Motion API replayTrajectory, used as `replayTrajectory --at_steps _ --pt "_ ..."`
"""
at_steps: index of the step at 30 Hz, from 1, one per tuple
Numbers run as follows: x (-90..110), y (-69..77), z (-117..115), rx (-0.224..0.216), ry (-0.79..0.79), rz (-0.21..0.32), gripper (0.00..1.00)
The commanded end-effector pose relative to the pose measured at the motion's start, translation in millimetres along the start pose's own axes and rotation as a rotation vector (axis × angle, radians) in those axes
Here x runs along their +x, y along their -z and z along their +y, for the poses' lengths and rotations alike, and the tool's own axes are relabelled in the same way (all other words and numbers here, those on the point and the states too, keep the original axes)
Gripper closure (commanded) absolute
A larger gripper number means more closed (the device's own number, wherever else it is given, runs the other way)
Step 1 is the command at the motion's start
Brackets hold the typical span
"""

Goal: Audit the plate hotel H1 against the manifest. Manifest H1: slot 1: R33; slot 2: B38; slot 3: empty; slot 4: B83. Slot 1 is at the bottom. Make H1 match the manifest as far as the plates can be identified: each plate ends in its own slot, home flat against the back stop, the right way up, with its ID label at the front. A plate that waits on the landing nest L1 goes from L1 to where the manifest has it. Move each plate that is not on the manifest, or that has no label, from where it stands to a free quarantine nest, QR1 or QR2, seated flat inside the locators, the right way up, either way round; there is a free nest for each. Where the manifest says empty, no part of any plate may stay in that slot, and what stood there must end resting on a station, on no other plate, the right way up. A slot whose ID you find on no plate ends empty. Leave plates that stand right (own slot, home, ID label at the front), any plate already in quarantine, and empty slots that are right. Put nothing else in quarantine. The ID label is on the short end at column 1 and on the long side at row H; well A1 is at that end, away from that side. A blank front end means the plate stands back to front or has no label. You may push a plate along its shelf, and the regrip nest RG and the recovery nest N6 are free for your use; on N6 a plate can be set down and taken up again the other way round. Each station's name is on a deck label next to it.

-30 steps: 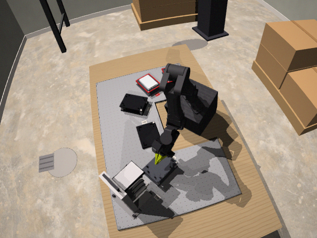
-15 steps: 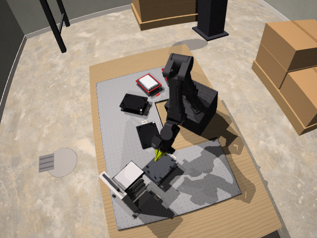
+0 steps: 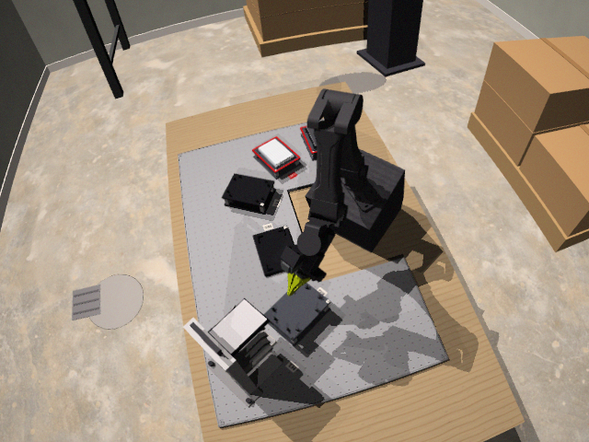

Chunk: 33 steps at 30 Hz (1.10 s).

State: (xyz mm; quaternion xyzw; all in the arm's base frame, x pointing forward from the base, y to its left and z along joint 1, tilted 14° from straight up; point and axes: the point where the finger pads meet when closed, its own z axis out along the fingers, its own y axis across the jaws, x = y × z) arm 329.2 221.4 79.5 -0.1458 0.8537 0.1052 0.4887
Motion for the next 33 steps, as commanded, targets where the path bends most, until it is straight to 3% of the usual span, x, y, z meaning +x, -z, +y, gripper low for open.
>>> replayTrajectory --at_steps 1,33 --pt "-5.7 1.8 1.9 0.003 0.0 -0.002 1.0" --pt "-0.1 0.9 -0.1 0.003 0.002 0.007 1.0"
